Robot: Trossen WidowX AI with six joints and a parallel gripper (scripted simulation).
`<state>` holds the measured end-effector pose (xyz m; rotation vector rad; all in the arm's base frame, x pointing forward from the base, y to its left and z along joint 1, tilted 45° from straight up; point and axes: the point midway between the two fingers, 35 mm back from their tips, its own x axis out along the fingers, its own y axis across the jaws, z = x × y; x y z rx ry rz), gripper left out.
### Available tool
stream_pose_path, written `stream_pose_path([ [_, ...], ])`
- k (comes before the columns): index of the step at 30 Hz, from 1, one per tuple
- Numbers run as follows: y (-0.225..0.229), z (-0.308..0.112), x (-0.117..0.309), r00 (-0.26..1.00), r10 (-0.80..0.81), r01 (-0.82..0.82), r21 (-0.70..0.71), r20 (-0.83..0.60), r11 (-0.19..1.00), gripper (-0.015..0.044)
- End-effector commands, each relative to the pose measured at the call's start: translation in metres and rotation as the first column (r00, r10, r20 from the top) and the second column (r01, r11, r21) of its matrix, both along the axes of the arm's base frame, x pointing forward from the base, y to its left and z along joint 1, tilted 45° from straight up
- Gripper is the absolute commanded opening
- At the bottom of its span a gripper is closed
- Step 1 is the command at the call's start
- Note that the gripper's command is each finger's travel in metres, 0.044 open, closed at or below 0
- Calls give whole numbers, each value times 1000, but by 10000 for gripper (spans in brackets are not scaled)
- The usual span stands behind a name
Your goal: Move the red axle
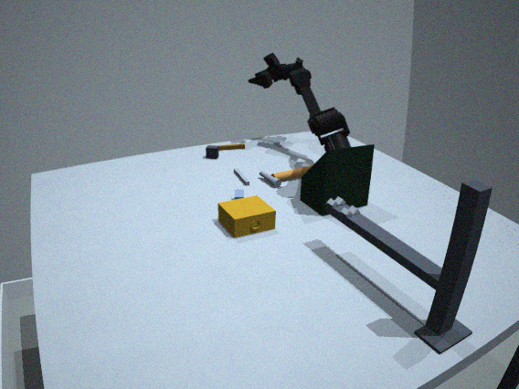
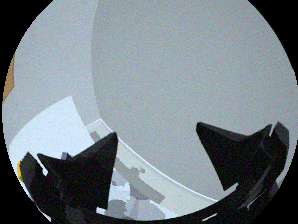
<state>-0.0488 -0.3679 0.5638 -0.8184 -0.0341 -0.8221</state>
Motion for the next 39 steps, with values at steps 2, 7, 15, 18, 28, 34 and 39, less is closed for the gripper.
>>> stream_pose_path([
  [2,4,4,0,1000,0,0,0,0,1000,440],
  [7,15,13,2,1000,-4,4,-19,-1,1000,440],
  [15,94,58,24,999,-36,33,-177,-11,984,440],
  [18,124,72,32,998,-61,55,-254,-17,966,440],
  [28,183,91,56,993,-108,83,-423,-36,902,440],
  [34,221,93,79,992,-108,64,-496,-60,866,440],
  [39,265,88,116,986,-111,24,-563,-121,826,440],
])
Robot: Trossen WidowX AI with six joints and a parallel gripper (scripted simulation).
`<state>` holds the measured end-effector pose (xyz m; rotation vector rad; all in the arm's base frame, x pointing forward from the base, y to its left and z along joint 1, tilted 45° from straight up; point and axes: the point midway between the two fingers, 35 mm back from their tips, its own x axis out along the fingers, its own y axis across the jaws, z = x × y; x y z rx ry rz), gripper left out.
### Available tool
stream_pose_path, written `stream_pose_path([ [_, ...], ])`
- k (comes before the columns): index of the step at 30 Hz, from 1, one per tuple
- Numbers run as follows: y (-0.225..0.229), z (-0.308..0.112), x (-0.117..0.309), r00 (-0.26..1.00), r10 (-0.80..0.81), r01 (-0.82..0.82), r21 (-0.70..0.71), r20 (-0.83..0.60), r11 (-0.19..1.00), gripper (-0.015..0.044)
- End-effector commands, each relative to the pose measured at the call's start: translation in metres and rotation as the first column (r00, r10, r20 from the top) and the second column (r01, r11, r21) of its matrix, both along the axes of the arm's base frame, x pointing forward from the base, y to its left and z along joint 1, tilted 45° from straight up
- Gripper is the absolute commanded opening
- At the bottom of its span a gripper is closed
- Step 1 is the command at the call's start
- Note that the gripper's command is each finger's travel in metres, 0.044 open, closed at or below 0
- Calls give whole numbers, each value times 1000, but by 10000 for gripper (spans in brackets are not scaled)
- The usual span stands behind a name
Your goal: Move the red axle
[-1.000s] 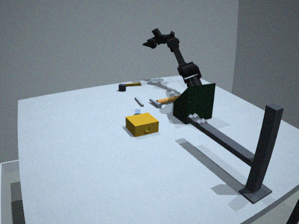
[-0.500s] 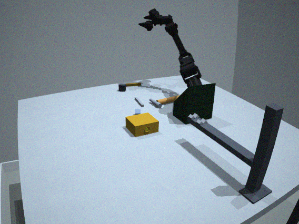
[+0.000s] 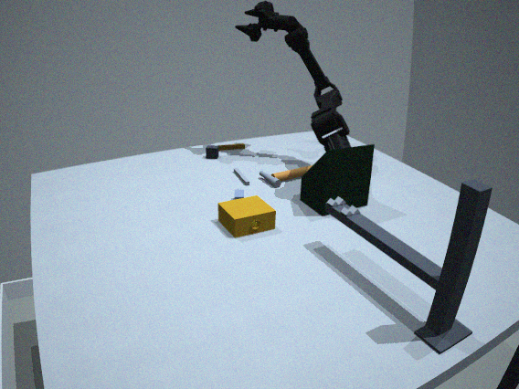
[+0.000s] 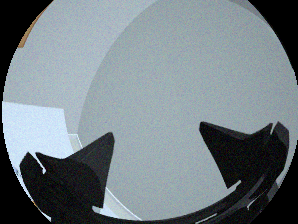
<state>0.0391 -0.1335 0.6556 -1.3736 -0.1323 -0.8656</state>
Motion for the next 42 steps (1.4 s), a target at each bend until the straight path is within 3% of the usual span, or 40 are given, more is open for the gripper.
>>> stream_pose_path([
  [1,41,-7,39,997,2,-8,-74,-80,997,440],
  [8,76,-24,80,985,-11,-14,-139,-174,990,440],
  [12,108,-51,128,957,-20,-34,-181,-291,983,440],
  [21,134,-99,189,895,-47,-58,-221,-443,973,440],
  [33,141,-272,293,569,-122,-43,-178,-813,983,440],
  [42,105,-424,302,174,-147,98,-131,-974,987,440],
])
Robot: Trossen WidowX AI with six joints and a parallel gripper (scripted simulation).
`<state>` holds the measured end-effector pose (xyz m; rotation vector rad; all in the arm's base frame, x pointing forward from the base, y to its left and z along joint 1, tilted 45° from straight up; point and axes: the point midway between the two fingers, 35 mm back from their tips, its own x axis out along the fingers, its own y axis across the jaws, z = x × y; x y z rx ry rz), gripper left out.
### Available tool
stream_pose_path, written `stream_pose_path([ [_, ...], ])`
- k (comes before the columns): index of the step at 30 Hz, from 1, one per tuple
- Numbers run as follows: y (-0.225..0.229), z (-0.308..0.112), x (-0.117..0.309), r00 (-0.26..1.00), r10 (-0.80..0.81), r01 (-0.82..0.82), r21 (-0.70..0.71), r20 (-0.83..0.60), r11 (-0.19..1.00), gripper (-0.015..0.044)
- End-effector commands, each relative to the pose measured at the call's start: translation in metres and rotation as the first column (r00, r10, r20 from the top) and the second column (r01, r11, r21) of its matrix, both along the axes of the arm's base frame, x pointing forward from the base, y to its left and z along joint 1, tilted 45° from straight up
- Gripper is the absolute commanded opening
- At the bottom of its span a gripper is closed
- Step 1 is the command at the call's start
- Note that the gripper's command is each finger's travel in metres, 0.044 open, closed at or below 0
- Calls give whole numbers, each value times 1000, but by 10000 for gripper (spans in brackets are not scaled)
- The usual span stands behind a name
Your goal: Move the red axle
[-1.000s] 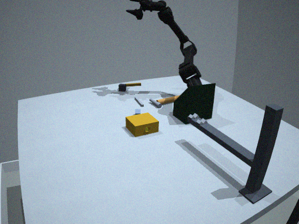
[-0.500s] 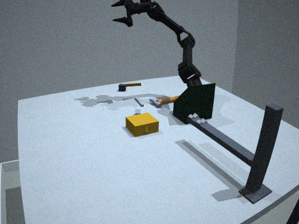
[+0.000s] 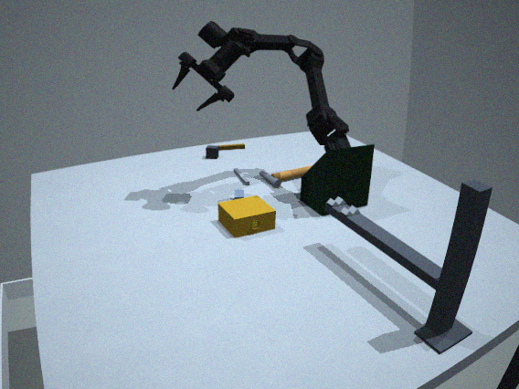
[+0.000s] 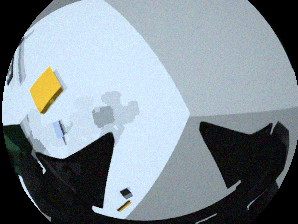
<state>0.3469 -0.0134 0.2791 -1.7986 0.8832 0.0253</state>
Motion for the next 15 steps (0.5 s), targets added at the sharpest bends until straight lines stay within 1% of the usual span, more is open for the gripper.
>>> stream_pose_path([
  [1,-20,-63,-9,980,-103,108,15,-172,994,440],
  [5,-40,-118,-30,919,-213,228,5,-332,974,440],
  [10,-64,-180,-76,772,-359,389,-56,-524,919,440],
  [12,-70,-192,-90,723,-396,428,-83,-567,900,440],
  [15,-71,-194,-92,716,-400,432,-87,-572,897,440],
])
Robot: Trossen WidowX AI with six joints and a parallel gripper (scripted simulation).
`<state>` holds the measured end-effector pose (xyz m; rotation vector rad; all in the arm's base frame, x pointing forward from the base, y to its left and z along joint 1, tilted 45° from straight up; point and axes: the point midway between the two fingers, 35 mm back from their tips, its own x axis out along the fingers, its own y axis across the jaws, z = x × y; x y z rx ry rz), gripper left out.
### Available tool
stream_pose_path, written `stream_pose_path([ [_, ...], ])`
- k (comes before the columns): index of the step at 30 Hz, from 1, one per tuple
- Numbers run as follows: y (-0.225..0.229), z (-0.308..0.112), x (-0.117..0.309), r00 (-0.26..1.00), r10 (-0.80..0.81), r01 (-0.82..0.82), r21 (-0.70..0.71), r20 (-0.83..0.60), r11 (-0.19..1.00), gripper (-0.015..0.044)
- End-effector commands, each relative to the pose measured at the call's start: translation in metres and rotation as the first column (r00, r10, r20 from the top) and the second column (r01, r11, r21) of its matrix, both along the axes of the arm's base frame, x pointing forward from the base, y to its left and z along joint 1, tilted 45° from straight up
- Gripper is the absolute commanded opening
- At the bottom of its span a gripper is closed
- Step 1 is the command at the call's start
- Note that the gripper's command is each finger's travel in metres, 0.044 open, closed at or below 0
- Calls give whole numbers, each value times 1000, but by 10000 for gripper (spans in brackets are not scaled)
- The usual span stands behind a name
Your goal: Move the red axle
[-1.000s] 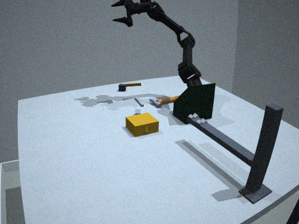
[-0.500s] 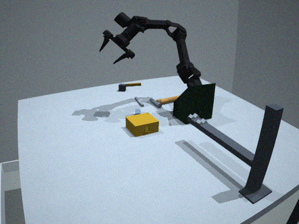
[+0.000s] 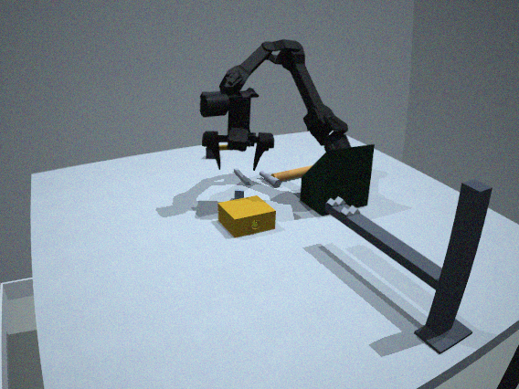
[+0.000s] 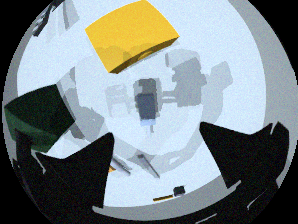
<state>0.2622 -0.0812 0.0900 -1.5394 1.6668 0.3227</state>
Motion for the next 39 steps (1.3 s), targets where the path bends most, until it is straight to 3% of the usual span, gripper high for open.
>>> stream_pose_path([
  [1,-3,-5,-7,999,-34,34,1,-18,999,440],
  [8,-27,-28,-5,999,-34,34,0,-18,999,440],
  [39,-60,-61,-3,999,-34,34,-2,-18,999,440],
])
